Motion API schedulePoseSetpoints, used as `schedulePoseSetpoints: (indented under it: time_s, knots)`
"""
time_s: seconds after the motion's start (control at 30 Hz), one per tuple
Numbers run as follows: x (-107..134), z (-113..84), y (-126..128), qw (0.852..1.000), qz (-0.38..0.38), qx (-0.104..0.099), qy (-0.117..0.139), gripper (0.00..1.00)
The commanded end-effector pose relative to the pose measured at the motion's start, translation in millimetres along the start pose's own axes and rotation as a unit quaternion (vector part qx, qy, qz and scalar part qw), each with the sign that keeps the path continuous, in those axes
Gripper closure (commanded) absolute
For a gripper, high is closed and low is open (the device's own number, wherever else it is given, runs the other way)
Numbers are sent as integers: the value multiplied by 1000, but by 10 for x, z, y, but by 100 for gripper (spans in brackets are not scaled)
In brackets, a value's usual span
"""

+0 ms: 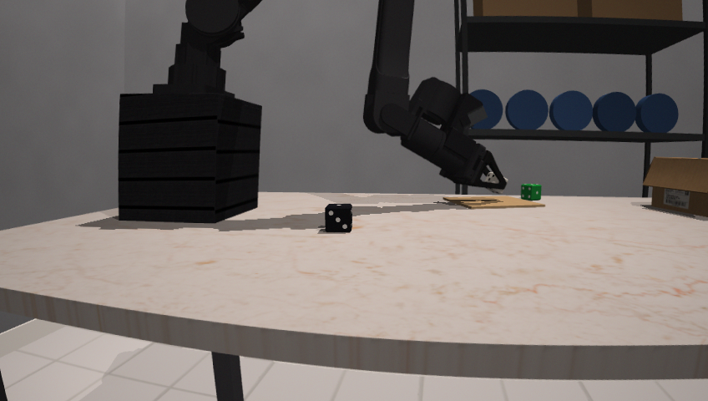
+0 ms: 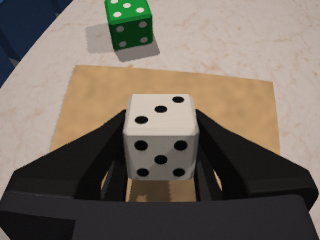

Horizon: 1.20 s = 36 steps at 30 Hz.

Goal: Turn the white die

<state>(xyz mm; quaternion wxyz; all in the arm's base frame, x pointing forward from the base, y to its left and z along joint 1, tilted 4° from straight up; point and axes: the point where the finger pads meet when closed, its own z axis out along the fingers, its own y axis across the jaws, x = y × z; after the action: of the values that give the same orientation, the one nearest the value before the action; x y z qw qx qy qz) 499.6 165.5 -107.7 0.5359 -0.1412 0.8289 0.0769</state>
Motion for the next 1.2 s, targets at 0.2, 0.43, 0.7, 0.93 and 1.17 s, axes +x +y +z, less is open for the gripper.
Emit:
schedulePoseSetpoints:
  time_s: [0.2,0.43,0.7,0.93,1.17]
  knots:
    - [-13,50,-74,1000,-1,5,-10,74]
    - [-13,50,-74,1000,-1,5,-10,74]
    - [-14,52,-74,1000,-1,5,-11,74]
    - [19,68,-74,1000,-1,5,-11,74]
    - [53,83,-74,1000,-1,5,-11,74]
